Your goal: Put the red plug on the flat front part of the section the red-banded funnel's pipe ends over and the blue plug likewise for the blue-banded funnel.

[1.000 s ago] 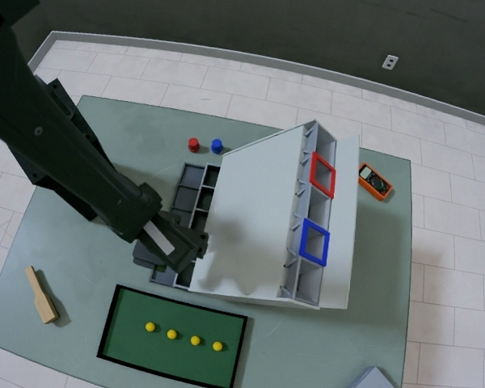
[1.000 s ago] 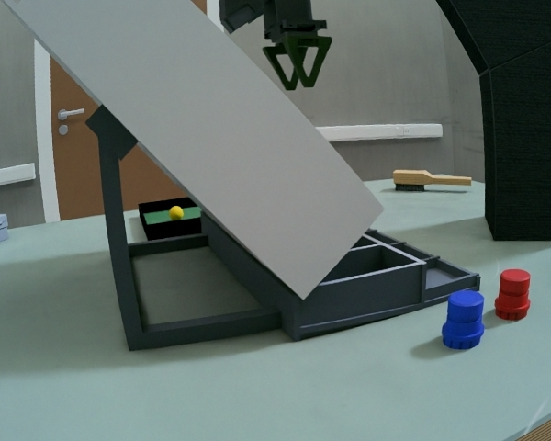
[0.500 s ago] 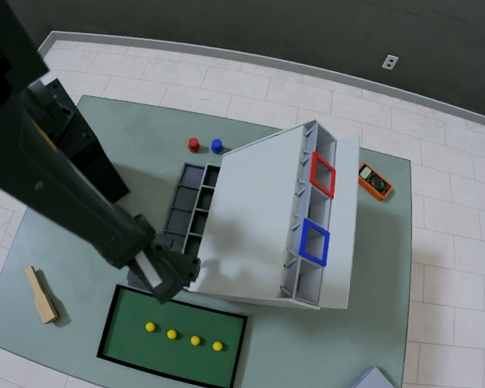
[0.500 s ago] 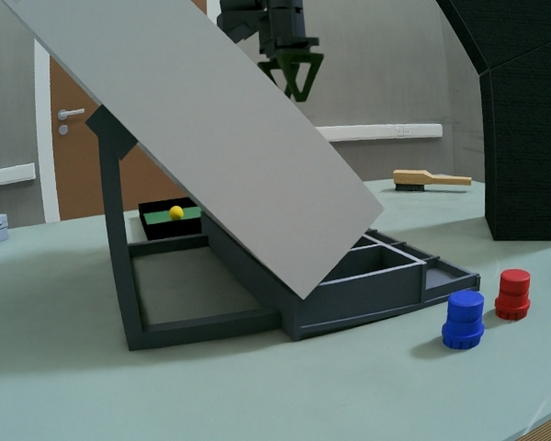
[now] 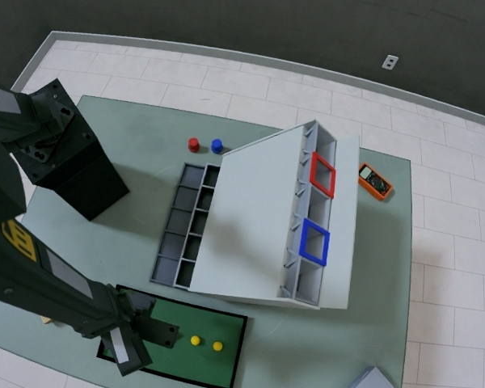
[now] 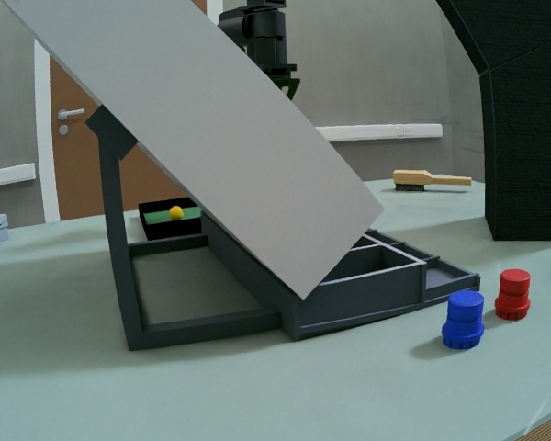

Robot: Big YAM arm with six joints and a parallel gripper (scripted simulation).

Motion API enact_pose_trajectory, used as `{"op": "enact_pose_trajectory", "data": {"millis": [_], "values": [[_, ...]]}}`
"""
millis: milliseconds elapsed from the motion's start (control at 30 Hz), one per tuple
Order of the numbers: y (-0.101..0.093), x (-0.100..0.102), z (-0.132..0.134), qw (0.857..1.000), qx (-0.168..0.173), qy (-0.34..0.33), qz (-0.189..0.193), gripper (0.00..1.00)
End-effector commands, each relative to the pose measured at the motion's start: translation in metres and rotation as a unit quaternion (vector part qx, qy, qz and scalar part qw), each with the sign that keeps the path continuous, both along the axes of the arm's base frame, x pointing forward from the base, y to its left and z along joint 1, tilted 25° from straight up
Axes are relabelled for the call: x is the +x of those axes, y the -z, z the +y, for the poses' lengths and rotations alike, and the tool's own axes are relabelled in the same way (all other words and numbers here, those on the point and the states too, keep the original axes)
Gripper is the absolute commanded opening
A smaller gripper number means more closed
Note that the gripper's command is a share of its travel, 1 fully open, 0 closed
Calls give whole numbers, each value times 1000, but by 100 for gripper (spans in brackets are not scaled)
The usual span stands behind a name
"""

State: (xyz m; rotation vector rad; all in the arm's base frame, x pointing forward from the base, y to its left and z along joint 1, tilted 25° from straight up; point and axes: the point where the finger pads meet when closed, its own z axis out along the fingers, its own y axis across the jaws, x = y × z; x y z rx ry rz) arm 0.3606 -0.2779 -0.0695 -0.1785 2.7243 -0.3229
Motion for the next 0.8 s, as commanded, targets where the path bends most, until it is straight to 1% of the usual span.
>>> {"op": "enact_pose_trajectory", "data": {"millis": [0, 367, 767], "values": [[6, -1, 1, 1000, 1, -22, 12, 80], [6, 0, -19, 999, -6, -28, 13, 80], [7, 1, -19, 1000, -7, -25, 8, 80]]}}
